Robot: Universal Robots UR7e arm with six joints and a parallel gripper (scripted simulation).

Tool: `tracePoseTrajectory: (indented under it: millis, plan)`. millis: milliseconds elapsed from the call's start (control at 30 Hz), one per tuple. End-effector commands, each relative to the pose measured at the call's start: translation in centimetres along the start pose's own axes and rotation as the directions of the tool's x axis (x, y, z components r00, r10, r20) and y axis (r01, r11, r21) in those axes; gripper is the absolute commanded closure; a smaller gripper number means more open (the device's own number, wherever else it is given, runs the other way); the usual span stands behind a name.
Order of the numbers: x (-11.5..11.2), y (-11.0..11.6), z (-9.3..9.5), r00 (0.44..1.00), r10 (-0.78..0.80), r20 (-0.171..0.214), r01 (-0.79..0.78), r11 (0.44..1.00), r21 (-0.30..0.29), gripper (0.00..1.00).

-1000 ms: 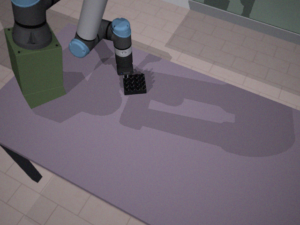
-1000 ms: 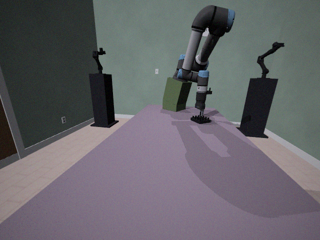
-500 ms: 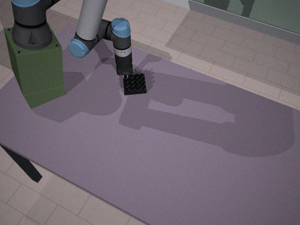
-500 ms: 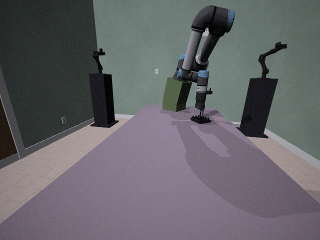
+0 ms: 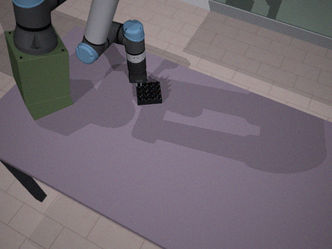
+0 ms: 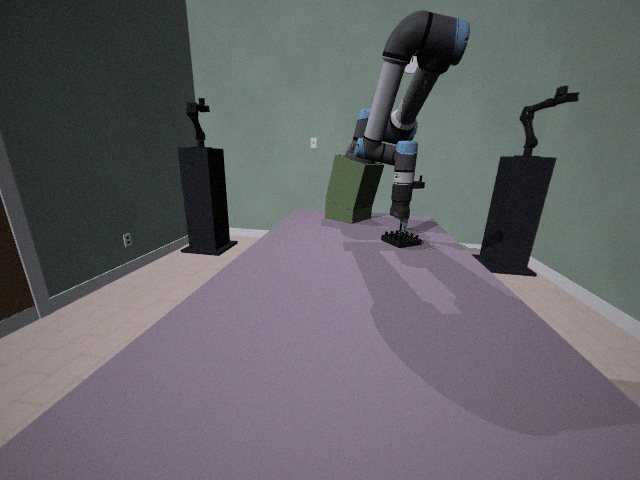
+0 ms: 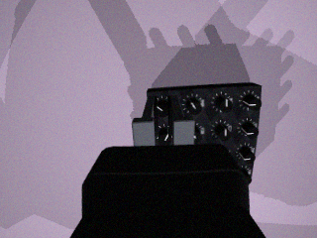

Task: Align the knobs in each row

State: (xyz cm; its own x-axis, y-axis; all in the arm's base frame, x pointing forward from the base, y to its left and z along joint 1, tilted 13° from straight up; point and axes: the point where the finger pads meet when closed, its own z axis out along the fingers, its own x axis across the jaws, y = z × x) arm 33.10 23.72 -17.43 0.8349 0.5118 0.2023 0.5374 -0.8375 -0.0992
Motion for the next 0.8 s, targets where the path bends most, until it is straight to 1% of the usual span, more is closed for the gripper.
tracePoseTrajectory:
  millis: [0, 100, 133, 767]
  plan:
    - [0.03, 0.02, -0.03, 1.000, 0.000, -0.001, 0.000, 1.000, -0.001, 0.70]
    - [0.03, 0.02, -0.03, 1.000, 0.000, -0.001, 0.000, 1.000, -0.001, 0.70]
    - [0.03, 0.02, -0.03, 1.000, 0.000, -0.001, 0.000, 1.000, -0.001, 0.54]
    - [0.03, 0.02, -0.03, 1.000, 0.000, -0.001, 0.000, 1.000, -0.001, 0.54]
